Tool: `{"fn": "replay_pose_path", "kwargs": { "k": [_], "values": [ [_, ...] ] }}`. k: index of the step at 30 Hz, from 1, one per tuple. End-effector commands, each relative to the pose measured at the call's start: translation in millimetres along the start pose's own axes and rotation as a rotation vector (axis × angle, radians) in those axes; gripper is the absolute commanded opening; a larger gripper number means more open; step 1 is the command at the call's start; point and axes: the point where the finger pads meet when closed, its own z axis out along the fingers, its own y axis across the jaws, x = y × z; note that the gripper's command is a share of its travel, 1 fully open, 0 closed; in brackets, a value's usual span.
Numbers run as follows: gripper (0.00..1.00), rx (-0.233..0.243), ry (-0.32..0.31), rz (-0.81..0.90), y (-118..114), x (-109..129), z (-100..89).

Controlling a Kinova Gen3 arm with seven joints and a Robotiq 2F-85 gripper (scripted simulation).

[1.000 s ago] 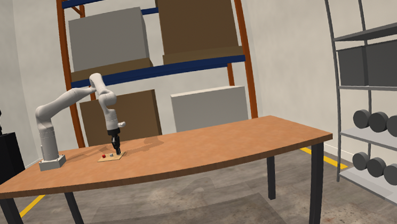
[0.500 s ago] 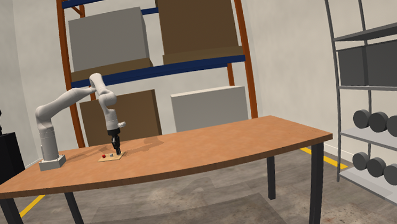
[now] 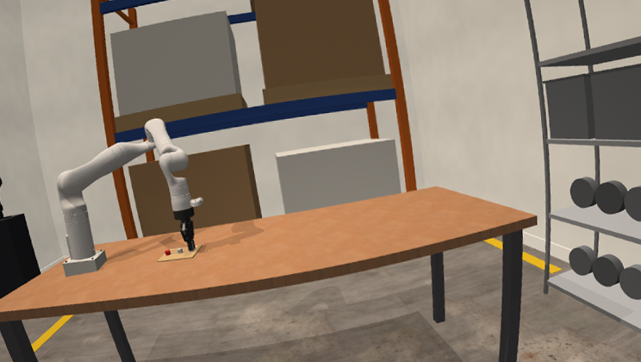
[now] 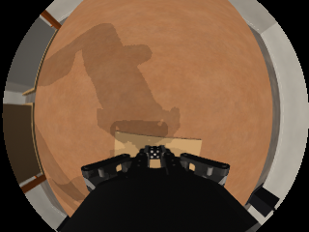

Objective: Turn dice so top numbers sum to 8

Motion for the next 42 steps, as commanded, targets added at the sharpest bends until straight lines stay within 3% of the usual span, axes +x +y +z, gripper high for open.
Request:
{"fn": "replay_pose_path", "kwargs": {
  "k": [1, 35, 42],
  "values": [
    [0.11, 0.000, 0.001, 0.000, 0.1, 0.4, -0.5],
    [0.11, 0.000, 0.001, 0.000, 0.1, 0.4, -0.5],
    [0.23, 0.000, 0.001, 0.000, 0.1, 0.4, -0.5]
  ]
}}
